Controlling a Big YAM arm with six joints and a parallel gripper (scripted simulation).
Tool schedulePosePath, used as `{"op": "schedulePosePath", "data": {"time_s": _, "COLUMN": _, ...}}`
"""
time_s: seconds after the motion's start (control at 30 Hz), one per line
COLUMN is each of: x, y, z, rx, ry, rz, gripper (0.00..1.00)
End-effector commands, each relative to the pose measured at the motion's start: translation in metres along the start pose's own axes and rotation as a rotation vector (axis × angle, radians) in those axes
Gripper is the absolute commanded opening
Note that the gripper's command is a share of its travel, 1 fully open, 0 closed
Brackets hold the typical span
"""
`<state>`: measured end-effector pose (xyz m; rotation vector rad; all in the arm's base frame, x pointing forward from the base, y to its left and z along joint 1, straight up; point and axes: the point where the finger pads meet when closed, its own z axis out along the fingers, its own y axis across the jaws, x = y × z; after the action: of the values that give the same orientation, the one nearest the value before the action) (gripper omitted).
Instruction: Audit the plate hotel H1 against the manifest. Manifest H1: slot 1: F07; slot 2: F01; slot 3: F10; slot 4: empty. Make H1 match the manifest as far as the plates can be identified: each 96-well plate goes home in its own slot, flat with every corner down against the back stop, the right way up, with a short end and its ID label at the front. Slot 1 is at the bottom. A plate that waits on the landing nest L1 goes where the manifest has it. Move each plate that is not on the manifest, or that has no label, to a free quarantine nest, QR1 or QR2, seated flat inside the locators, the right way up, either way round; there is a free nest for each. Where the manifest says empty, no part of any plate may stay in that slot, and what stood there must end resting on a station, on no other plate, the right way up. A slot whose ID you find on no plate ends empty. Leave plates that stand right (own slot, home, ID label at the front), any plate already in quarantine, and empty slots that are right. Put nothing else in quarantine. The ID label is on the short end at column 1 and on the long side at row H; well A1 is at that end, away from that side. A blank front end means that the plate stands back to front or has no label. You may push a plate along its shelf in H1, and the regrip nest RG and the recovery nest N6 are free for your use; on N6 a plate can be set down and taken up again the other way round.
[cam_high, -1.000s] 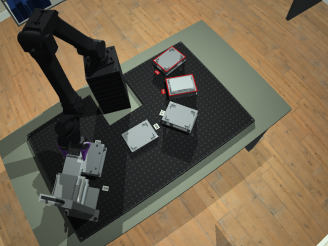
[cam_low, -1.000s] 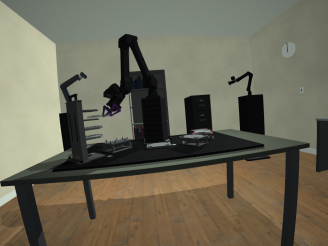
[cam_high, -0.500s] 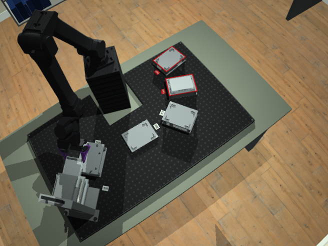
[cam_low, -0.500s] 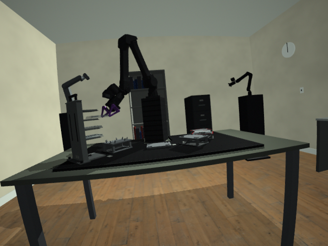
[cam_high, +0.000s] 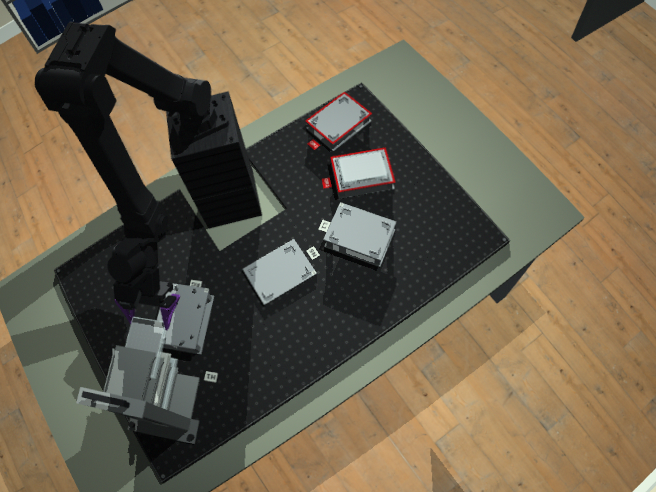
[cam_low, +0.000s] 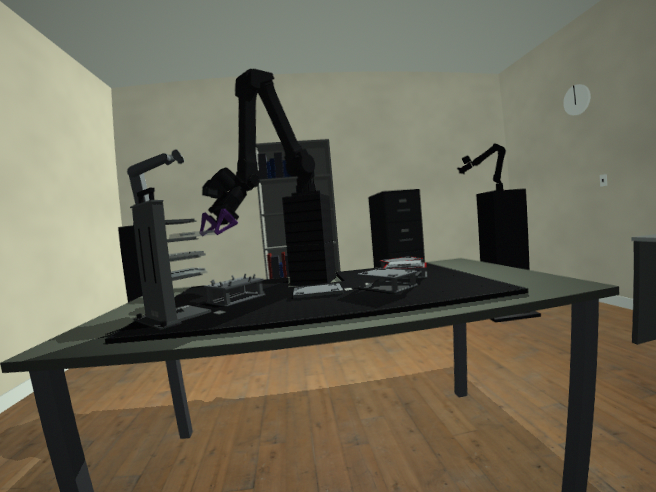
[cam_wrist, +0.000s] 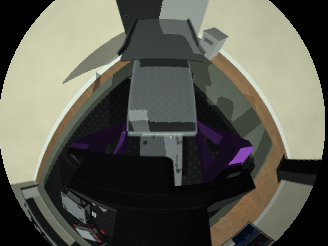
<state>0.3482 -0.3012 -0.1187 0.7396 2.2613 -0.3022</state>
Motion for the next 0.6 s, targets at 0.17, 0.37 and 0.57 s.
{"op": "schedulePosePath", "data": {"time_s": 0.17, "x": -0.0102, "y": 0.0034, "z": 0.0103, "rx": -0.003, "ry": -0.012, "rz": 0.007, "gripper": 0.86}}
{"op": "schedulePosePath", "data": {"time_s": 0.37, "x": -0.0154, "y": -0.0005, "z": 0.0045, "rx": 0.002, "ry": -0.03, "rz": 0.001, "gripper": 0.86}}
{"op": "schedulePosePath", "data": {"time_s": 0.57, "x": -0.0154, "y": -0.0005, "z": 0.0045, "rx": 0.002, "ry": -0.03, "rz": 0.001, "gripper": 0.86}}
